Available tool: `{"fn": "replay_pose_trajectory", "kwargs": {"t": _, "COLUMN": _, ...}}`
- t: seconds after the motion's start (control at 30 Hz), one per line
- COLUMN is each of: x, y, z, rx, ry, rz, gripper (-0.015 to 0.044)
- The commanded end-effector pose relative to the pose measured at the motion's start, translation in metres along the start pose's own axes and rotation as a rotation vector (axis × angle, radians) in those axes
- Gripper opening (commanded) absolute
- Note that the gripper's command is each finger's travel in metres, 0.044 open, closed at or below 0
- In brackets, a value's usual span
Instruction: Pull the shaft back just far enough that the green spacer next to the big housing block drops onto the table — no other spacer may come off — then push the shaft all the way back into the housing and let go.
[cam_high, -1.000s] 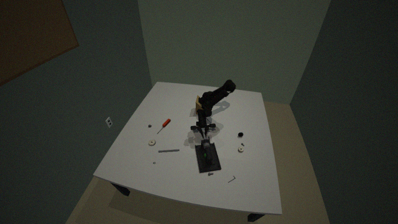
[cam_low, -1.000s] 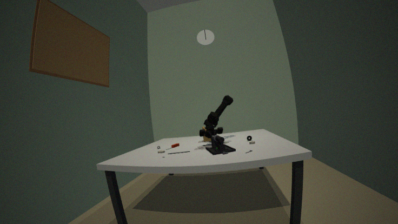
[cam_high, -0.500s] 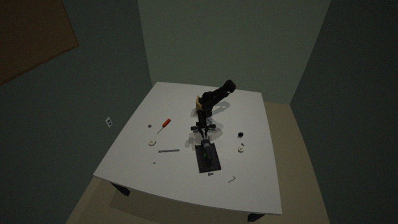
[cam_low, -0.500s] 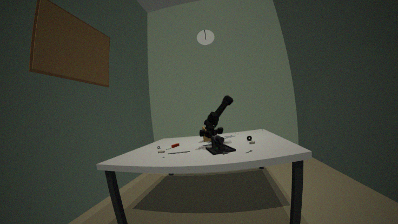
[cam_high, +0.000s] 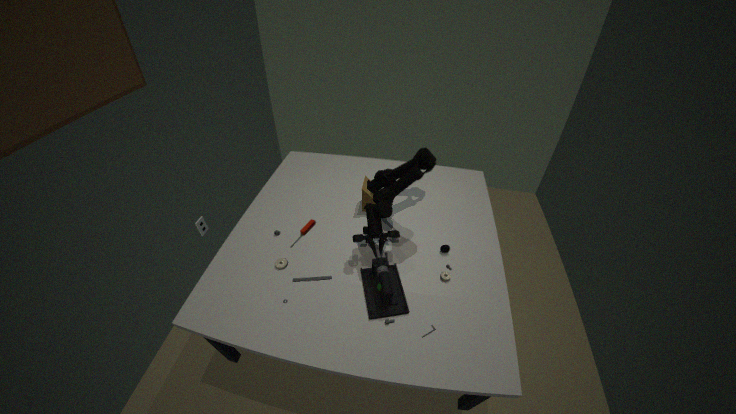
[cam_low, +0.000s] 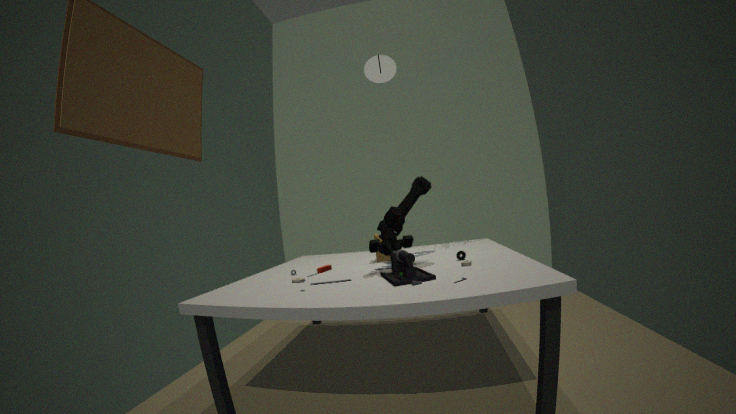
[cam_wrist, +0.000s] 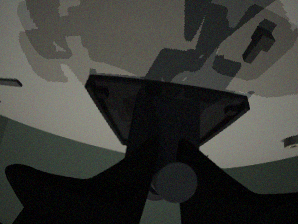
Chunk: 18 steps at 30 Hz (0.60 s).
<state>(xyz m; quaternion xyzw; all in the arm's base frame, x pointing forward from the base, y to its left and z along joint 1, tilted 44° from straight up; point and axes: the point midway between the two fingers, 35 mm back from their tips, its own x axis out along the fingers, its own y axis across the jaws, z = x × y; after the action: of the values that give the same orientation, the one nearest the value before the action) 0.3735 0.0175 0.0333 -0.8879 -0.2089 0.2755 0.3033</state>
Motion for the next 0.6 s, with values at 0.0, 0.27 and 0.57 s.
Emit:
{"fn": "replay_pose_trajectory", "kwargs": {"t": 0.0, "x": 0.0018, "y": -0.0001, "z": -0.003, "rx": 0.0, "ry": 0.003, "rz": -0.001, "gripper": 0.0}}
{"fn": "replay_pose_trajectory", "kwargs": {"t": 0.27, "x": 0.0039, "y": -0.0001, "z": -0.0052, "rx": 0.0, "ry": 0.004, "rz": -0.001, "gripper": 0.0}}
{"fn": "replay_pose_trajectory", "kwargs": {"t": 0.57, "x": 0.0064, "y": -0.0004, "z": -0.0076, "rx": 0.0, "ry": 0.004, "rz": -0.001, "gripper": 0.0}}
